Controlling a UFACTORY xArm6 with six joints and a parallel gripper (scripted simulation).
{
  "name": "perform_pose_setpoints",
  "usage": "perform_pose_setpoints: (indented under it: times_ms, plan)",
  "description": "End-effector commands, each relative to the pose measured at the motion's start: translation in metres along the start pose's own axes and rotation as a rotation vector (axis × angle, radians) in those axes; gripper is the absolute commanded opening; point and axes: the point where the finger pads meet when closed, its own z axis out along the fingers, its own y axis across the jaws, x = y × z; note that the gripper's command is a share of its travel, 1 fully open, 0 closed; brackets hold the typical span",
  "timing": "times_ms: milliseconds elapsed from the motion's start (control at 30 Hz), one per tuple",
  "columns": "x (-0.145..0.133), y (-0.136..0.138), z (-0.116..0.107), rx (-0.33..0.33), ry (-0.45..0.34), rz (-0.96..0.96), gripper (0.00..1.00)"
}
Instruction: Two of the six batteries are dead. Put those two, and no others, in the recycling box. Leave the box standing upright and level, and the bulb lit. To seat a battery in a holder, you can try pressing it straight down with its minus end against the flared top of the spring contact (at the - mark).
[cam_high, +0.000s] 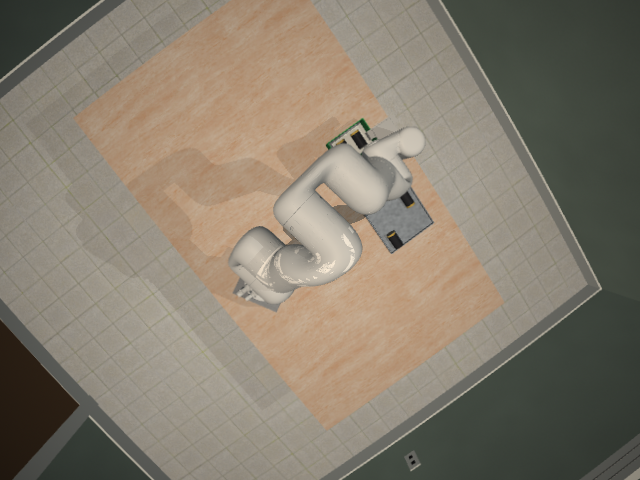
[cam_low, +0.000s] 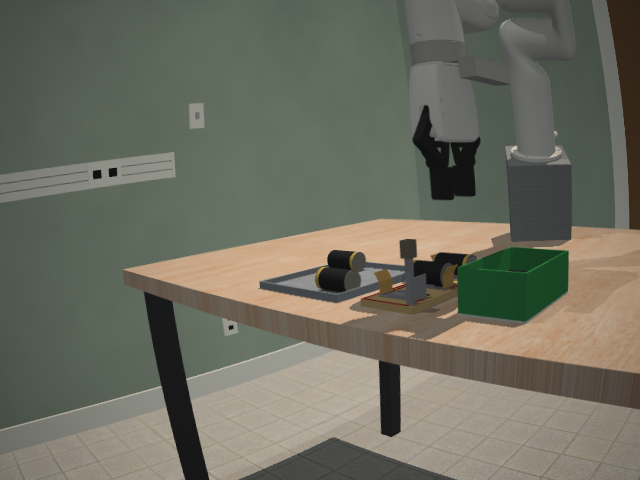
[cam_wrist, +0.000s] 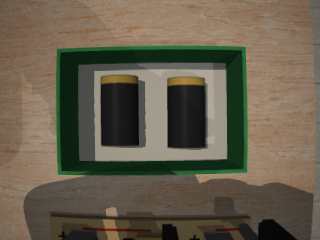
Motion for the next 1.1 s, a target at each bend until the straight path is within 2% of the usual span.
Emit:
perform_pose_setpoints:
  times_ms: [0, 367, 433, 600, 1067]
  plan:
    - [-0.059, 0.009, -0.001, -0.004, 0.01, -0.003, 0.51]
    - [-0.167, 0.02, 0.0, -0.004, 0.01, -0.003, 0.51]
    - [-0.167, 0.02, 0.0, -0.004, 0.01, -0.003, 0.51]
    - [-0.19, 0.022, 0.0, -0.004, 0.01, -0.003, 0.51]
    - [-0.191, 0.022, 0.0, -0.004, 0.01, -0.007, 0.51]
